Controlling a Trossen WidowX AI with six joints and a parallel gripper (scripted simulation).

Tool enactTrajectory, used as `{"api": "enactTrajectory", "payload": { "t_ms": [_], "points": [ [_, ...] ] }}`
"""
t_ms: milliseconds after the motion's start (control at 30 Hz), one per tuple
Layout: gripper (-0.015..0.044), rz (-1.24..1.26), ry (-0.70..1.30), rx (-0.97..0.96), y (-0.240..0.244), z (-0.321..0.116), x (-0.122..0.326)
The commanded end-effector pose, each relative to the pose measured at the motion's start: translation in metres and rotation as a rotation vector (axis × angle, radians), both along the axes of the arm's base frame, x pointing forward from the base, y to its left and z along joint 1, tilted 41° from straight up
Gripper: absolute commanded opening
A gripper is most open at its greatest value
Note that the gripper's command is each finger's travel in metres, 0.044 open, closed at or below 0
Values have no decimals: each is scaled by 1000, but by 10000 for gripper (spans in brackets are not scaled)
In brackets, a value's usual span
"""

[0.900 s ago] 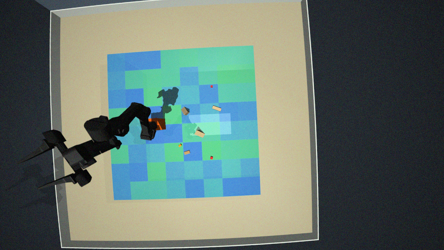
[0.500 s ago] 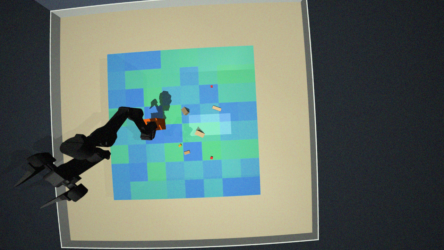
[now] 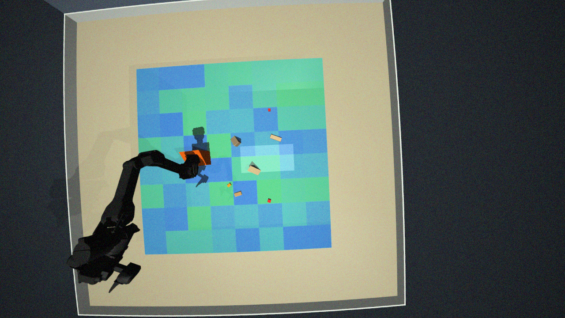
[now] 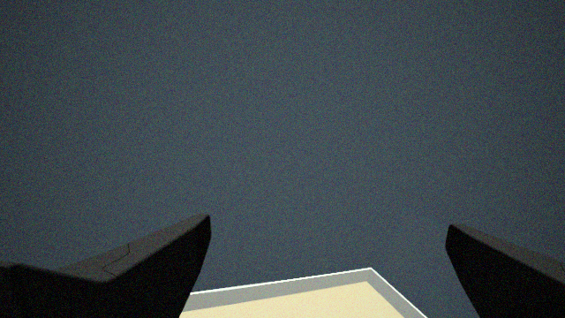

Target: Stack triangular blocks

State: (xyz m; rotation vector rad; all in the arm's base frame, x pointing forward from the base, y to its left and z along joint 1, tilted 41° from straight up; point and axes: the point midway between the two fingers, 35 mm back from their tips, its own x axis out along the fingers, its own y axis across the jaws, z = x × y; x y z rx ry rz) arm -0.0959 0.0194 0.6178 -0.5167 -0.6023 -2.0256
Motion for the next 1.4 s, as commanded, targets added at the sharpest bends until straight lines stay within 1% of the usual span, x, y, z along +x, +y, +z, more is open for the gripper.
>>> {"api": "enactTrajectory", "payload": {
  "t_ms": [0, 67, 233, 400, 567, 733, 900, 1067, 1233, 1367],
  "points": [
    [440, 125, -8, 95, -54, -7, 13],
    [440, 185, -14, 149, -82, -13, 23],
    [440, 332, -36, 221, -127, -27, 50],
    [440, 444, -44, 343, -173, -48, 82],
    [440, 586, -35, 532, -225, -86, 140],
    [440, 707, -1, 729, -257, -135, 208],
    [440, 826, 45, 859, -260, -174, 272],
    [440, 899, 114, 1011, -250, -222, 330],
    [440, 928, 234, 1205, -223, -289, 386],
    [440, 922, 355, 1343, -189, -342, 420]
  ]
}}
